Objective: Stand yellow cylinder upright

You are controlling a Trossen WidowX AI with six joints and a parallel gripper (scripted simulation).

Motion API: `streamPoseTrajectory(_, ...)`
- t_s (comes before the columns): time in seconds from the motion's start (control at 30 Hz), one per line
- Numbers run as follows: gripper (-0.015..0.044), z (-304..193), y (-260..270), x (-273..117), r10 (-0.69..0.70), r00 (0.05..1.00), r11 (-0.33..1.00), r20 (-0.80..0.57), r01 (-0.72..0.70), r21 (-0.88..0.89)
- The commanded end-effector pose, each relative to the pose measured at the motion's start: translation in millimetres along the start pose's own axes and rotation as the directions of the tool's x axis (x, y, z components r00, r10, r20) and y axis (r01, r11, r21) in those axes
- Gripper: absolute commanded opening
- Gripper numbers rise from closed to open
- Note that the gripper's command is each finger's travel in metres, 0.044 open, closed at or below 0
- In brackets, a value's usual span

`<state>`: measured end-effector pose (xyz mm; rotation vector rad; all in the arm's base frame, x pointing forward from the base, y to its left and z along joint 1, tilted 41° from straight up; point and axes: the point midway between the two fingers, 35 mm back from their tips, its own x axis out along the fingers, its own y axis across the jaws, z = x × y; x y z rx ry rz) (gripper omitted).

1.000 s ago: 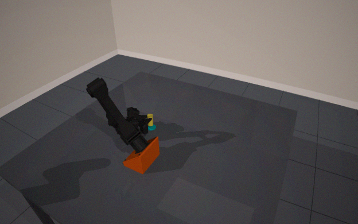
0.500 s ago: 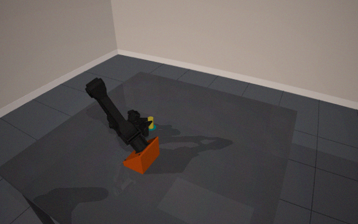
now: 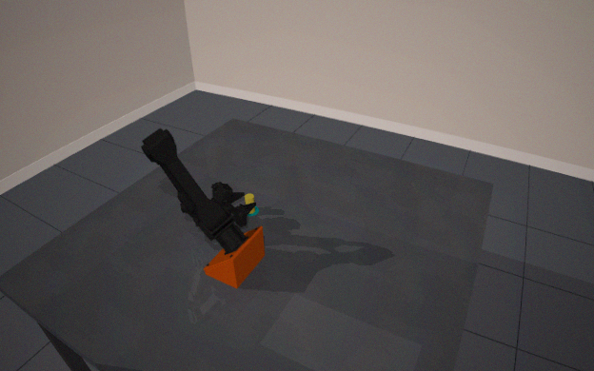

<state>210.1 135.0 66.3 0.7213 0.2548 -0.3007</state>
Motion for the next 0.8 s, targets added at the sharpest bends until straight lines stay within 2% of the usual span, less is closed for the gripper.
streamPoseTrajectory(0.0,0.04,0.5,0.6,0.0,0.002,1.0,1.0,0.005,-0.002,0.006)
streamPoseTrajectory(0.77,0.04,61.6,4.7,-6.0,-0.005,1.0,1.0,-0.003,0.005,-0.025)
